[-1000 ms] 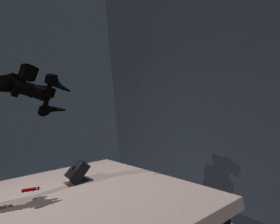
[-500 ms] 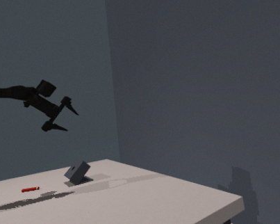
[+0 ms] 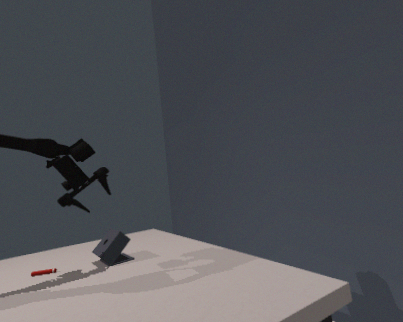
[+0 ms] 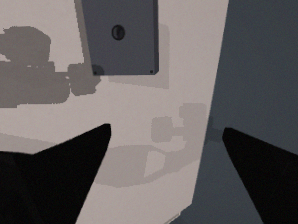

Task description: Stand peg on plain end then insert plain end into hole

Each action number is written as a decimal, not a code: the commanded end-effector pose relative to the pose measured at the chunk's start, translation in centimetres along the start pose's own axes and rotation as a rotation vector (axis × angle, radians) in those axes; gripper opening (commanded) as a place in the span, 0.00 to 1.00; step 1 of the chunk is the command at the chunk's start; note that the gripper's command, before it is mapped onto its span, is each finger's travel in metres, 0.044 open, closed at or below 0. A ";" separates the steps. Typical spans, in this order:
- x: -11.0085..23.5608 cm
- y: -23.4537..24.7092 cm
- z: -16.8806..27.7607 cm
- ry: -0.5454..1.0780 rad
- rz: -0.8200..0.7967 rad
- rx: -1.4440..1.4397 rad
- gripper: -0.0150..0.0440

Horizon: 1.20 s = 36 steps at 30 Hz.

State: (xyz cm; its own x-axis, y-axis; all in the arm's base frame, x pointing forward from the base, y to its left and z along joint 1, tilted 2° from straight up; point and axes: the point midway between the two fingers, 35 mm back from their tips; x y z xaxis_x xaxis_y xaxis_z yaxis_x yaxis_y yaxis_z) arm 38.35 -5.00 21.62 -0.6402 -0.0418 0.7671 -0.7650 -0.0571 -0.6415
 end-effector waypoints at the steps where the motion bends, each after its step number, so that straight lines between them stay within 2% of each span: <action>1: -1.7 2.0 -2.1 -0.046 -0.089 0.093 1.00; 17: -5.2 9.1 -10.2 -0.251 -0.365 0.503 1.00; 36: -5.3 18.1 -16.6 -0.505 -0.645 0.971 1.00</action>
State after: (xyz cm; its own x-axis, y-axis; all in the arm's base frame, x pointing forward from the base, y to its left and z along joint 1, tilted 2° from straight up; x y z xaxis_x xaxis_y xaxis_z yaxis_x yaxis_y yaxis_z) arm 28.15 10.36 6.87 0.0293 -0.1206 0.9923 -0.4832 -0.8707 -0.0915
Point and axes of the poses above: the point midway between the two fingers, 35 mm back from their tips, its own x axis back along the fingers, its own y axis across the jaws, z = x × y, and after that the axes turned 4 degrees about x, right-handed
